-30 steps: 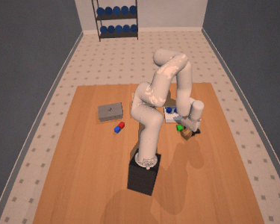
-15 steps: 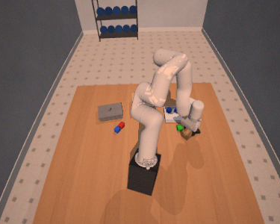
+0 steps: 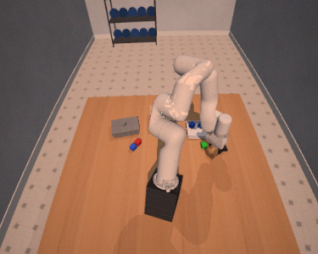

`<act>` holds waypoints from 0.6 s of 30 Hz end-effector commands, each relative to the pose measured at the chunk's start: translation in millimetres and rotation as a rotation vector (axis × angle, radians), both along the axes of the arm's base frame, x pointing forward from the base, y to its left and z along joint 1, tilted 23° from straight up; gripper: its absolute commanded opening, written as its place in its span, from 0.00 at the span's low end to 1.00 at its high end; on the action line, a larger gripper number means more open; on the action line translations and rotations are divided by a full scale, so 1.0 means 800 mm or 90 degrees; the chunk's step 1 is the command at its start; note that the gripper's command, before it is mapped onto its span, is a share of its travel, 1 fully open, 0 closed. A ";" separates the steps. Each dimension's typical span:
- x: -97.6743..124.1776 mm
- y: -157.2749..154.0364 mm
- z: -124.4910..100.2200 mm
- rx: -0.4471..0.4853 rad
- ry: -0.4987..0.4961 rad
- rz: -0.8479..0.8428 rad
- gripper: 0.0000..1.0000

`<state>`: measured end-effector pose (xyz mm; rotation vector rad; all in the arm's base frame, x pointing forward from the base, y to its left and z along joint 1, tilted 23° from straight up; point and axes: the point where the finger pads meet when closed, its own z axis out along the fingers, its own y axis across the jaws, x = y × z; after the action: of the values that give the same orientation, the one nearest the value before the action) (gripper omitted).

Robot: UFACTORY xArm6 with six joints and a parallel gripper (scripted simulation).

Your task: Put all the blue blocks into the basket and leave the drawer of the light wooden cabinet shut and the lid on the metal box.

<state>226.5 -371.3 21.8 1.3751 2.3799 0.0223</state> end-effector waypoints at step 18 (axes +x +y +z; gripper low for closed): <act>-0.019 0.009 0.053 -0.002 -0.001 0.000 0.73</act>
<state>215.8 -365.6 50.2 1.3724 2.3760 0.0206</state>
